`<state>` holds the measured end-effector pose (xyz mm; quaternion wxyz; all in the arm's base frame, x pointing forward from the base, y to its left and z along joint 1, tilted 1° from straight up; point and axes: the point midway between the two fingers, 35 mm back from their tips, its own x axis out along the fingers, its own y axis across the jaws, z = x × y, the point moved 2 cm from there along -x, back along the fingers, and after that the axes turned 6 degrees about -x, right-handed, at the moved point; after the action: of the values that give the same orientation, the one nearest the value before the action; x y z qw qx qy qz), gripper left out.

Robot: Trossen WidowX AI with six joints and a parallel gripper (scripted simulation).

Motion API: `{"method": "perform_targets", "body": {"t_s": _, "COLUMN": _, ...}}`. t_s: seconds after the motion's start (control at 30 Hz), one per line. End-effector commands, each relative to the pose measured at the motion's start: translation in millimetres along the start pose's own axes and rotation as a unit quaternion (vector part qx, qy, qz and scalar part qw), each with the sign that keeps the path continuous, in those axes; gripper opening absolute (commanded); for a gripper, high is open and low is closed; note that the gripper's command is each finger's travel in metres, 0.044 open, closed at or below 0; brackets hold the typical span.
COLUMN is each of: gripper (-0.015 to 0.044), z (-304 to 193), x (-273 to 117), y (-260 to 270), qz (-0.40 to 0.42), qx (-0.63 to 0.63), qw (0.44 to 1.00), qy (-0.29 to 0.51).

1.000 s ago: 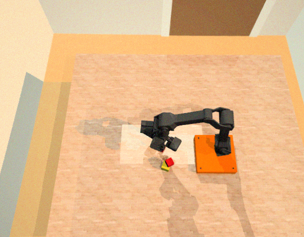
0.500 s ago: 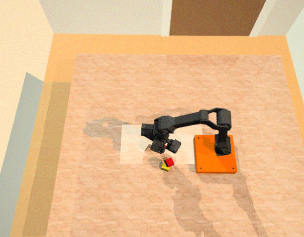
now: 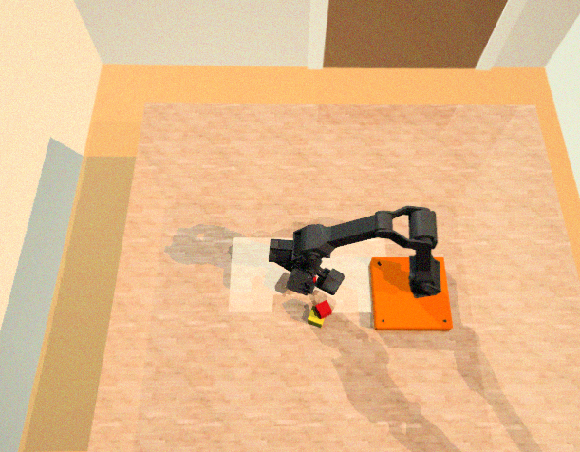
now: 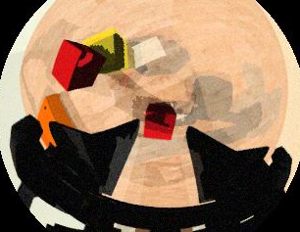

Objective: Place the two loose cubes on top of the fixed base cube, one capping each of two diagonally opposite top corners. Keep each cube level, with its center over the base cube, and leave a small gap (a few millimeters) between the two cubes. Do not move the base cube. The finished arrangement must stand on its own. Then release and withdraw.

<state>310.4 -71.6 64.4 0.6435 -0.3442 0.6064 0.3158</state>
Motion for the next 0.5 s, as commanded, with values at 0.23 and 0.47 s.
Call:
{"method": "perform_targets", "body": {"t_s": 0.23, "gripper": 0.0239, "z": -1.0, "x": 16.9, "y": 4.5, "qz": 0.008, "qx": -0.002, "qw": 1.000, "qy": 0.001}}
{"method": "perform_targets", "body": {"t_s": 0.47, "gripper": 0.0105, "z": -1.0, "x": 16.9, "y": 4.5, "qz": 0.008, "qx": -0.002, "qw": 1.000, "qy": 0.001}}
